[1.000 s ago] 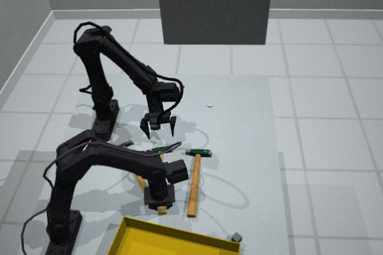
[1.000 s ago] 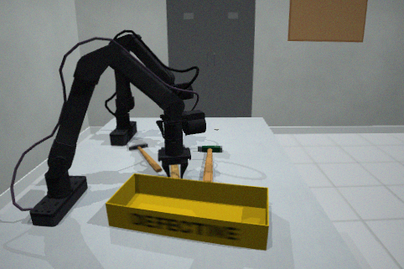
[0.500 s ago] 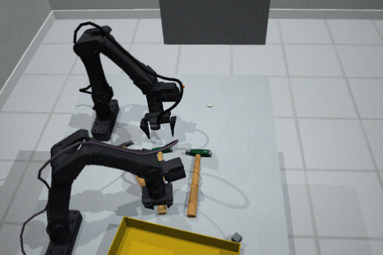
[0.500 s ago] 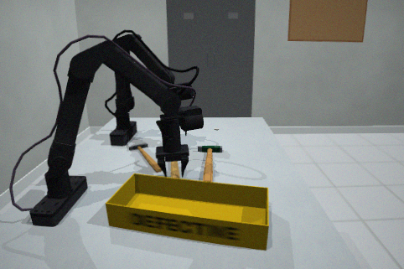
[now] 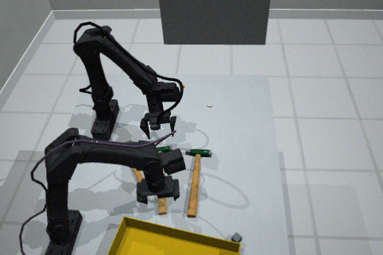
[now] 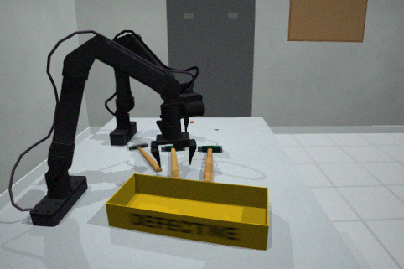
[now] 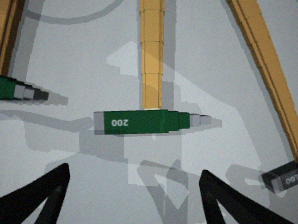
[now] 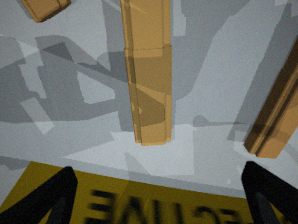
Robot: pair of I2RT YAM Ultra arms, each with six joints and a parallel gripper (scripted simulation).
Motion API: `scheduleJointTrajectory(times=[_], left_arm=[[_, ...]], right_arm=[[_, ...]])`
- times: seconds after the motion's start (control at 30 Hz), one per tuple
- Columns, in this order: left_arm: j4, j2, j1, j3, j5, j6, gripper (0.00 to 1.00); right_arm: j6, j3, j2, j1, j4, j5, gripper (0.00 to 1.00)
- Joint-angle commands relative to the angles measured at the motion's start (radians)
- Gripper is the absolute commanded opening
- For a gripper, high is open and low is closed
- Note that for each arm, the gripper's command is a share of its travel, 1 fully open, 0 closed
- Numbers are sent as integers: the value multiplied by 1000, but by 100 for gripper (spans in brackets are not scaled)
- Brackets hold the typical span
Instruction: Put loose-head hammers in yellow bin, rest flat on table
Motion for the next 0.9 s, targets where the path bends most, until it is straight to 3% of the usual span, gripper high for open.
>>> scheduleJointTrajectory(times=[0.0, 0.23, 0.27, 0.37, 0.43, 0.87], left_arm=[[-2, 4, 6, 7, 24, 5, 100], [-2, 4, 6, 7, 24, 5, 100], [-2, 4, 6, 7, 24, 5, 100], [22, 16, 6, 23, 5, -36, 66], [40, 29, 5, 50, -33, -94, 45], [69, 187, -32, 289, -174, -424, 45]], right_arm=[[-1, 62, -17, 6, -83, 2, 100], [-1, 76, 25, 11, -89, 2, 100], [15, 76, 26, 11, -72, 12, 89], [87, 78, 26, 9, -22, 36, 55], [182, 87, 28, -4, 24, 64, 54], [633, 146, 80, -21, 124, 149, 54]])
